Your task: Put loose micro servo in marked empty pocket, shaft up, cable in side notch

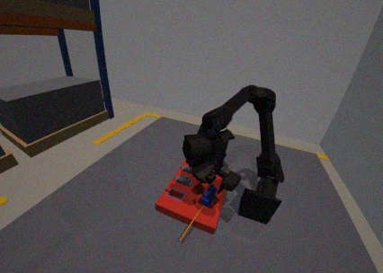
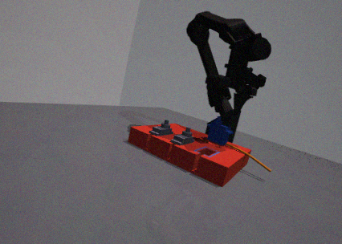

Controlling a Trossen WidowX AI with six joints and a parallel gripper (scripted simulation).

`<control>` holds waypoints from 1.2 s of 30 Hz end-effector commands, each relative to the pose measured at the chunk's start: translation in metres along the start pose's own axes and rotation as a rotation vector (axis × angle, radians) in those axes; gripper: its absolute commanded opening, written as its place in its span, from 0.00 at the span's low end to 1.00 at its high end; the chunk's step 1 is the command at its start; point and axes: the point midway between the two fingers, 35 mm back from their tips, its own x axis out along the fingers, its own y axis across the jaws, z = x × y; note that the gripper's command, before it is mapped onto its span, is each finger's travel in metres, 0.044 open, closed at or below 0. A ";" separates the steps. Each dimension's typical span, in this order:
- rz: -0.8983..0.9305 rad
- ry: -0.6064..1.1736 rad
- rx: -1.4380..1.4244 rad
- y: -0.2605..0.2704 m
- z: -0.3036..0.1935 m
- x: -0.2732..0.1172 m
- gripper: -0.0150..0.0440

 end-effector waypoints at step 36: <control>0.013 0.042 -0.107 0.008 -0.001 0.049 0.82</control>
